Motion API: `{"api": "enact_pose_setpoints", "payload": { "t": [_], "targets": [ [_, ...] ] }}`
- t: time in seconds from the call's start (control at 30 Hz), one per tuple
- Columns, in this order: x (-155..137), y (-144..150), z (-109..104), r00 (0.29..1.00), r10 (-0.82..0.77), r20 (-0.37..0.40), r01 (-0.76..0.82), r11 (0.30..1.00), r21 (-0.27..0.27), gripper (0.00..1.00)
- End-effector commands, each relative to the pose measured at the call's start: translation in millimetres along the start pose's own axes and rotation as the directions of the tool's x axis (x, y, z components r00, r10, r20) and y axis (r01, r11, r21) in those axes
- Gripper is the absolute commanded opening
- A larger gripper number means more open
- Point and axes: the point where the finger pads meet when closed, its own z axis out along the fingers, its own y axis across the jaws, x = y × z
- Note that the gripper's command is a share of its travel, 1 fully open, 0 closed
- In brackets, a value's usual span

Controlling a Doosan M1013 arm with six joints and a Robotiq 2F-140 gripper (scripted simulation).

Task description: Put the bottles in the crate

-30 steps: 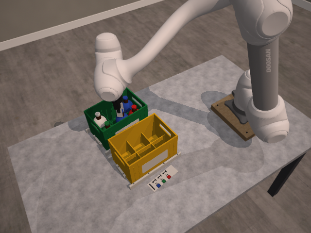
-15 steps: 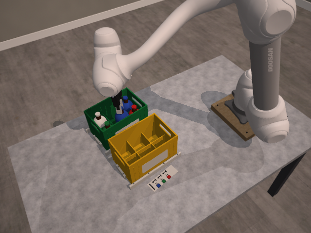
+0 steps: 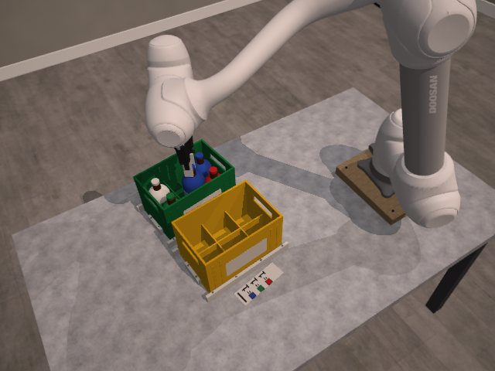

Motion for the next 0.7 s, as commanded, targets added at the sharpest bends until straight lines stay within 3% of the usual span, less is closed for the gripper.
{"api": "enact_pose_setpoints", "payload": {
  "t": [0.0, 0.67],
  "targets": [
    [0, 0, -5, 1.0, 0.0, 0.0, 0.0, 1.0, 0.0, 0.0],
    [0, 0, -31, 1.0, 0.0, 0.0, 0.0, 1.0, 0.0, 0.0]
  ]
}}
